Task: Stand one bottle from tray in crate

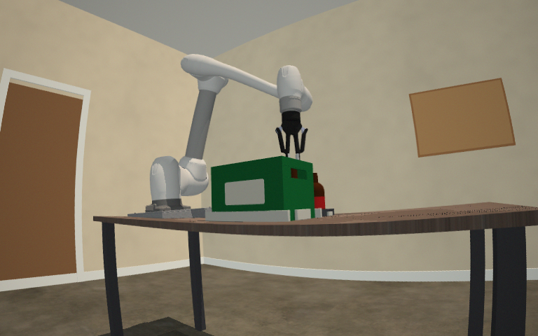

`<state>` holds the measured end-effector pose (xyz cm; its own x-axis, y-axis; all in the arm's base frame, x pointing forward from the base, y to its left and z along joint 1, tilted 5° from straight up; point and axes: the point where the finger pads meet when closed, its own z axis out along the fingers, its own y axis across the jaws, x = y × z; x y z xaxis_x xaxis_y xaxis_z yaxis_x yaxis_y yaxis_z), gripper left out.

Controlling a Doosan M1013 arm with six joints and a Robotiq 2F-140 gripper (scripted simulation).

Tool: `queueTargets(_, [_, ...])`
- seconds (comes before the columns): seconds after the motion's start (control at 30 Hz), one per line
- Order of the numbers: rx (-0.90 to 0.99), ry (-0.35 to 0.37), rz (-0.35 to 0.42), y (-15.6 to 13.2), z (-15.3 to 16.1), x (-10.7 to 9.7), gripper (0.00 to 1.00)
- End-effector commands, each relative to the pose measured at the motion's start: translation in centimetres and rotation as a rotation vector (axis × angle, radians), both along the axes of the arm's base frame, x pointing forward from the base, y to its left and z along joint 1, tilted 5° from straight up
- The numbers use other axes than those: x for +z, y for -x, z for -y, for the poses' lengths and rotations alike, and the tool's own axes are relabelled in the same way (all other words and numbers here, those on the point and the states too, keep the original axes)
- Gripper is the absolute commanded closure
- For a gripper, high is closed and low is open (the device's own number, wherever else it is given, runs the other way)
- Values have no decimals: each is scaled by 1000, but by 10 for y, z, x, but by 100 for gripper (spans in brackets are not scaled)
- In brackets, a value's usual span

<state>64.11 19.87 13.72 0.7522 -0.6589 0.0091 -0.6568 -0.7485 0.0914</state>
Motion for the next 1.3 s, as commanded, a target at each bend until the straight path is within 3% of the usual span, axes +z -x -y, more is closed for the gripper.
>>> queueTargets(0.0, [-2, -6, 8, -4, -3, 13, 100])
queueTargets(1.27, [-2, -6, 8, -10, -7, 45, 100])
